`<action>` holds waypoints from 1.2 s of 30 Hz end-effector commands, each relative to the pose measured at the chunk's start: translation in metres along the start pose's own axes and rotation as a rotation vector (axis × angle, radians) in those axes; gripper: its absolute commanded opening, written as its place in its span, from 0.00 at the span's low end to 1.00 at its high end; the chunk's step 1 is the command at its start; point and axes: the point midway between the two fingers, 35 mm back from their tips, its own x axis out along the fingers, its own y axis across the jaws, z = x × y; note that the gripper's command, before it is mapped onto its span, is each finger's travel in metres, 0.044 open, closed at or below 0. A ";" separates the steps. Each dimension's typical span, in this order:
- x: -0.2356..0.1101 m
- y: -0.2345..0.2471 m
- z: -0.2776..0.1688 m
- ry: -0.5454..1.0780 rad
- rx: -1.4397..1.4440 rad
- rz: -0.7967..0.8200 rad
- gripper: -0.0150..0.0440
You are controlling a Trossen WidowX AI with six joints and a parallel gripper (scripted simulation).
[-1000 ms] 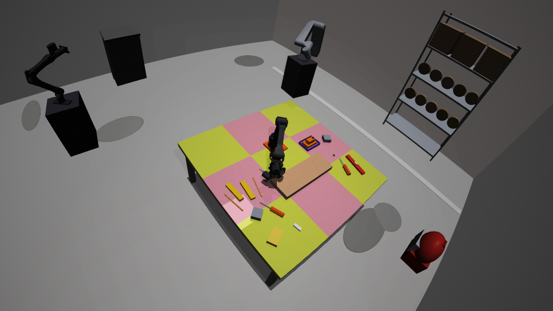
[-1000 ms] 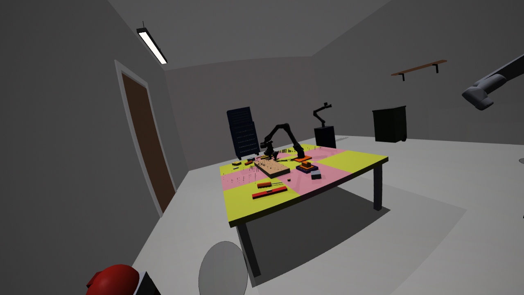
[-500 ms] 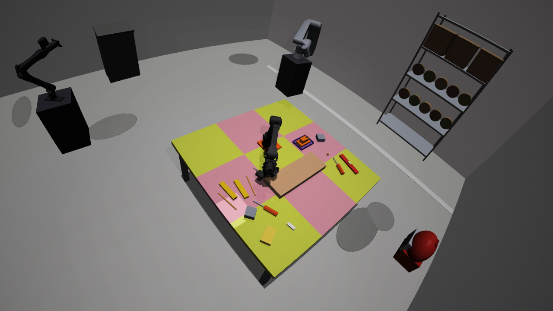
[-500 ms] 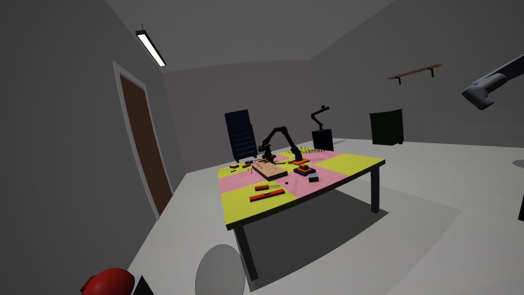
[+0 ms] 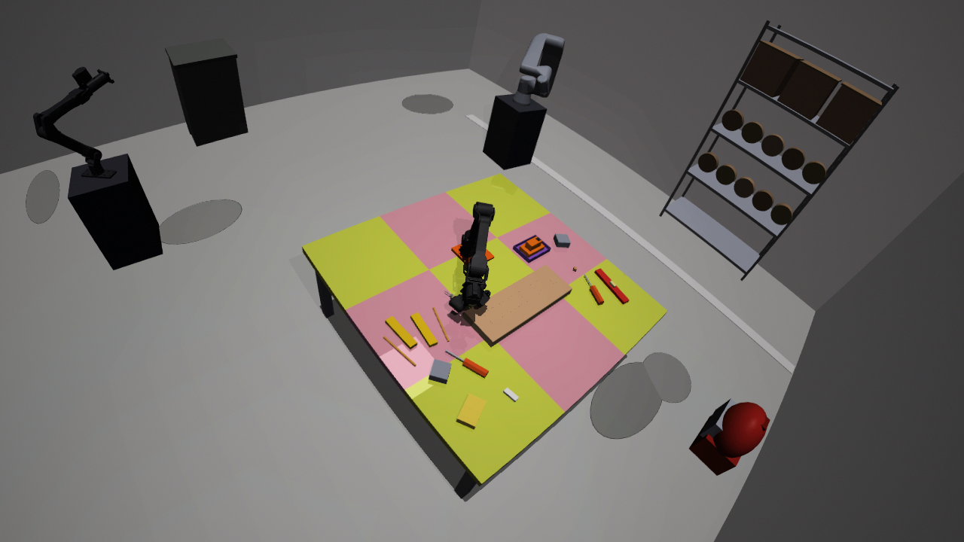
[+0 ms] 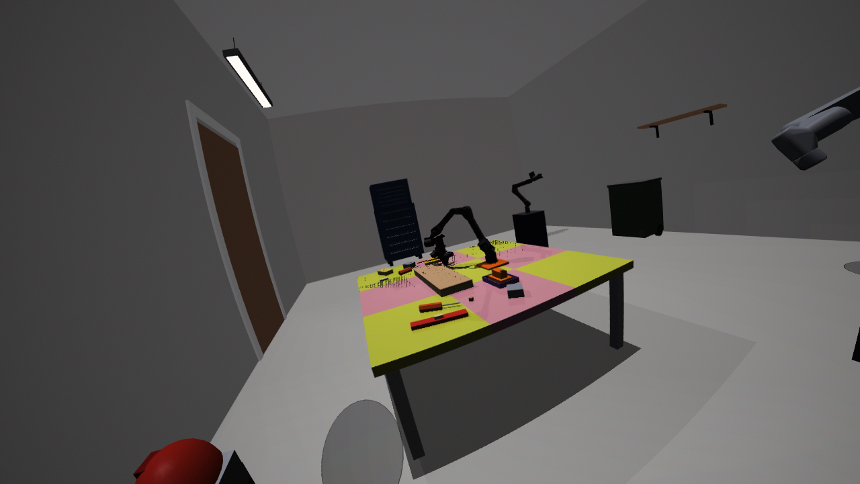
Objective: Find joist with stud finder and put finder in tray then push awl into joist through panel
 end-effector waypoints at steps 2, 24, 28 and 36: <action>-0.030 -0.006 0.001 -0.012 -0.002 -0.017 0.25; -0.114 -0.001 -0.010 -0.011 0.024 -0.062 0.25; -0.118 -0.006 -0.013 -0.016 0.087 -0.168 0.25; -0.130 -0.014 -0.019 -0.058 0.238 -0.389 0.25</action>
